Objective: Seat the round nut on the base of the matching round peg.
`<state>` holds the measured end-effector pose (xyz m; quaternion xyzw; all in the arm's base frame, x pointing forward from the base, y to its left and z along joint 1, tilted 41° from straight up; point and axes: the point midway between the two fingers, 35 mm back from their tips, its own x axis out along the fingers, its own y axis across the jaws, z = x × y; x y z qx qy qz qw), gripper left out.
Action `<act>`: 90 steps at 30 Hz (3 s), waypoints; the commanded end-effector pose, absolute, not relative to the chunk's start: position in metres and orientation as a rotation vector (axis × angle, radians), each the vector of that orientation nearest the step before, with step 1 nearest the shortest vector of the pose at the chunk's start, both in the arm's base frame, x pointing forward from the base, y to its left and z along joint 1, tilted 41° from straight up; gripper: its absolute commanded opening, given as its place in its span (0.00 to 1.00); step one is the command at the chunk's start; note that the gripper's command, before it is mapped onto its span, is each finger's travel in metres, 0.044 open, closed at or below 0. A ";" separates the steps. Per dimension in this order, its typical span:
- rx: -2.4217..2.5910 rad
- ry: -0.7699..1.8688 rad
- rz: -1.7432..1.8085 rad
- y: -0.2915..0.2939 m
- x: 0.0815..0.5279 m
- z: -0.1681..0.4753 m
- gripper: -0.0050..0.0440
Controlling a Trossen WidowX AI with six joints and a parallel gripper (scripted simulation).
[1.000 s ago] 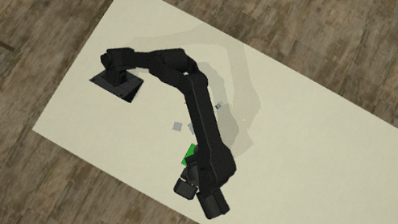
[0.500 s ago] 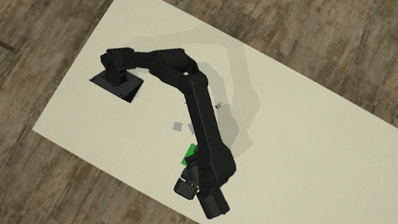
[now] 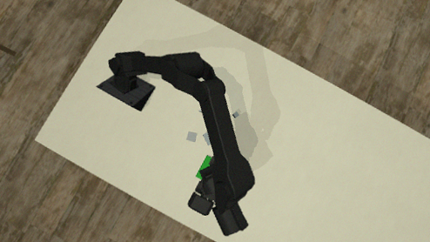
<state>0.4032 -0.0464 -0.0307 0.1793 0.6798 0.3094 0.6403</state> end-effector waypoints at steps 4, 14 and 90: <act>0.402 1.530 0.701 -0.047 0.407 -0.023 0.00; 0.402 1.530 0.701 -0.047 0.407 -0.023 0.00; 0.393 1.527 0.700 -0.033 0.406 -0.040 0.00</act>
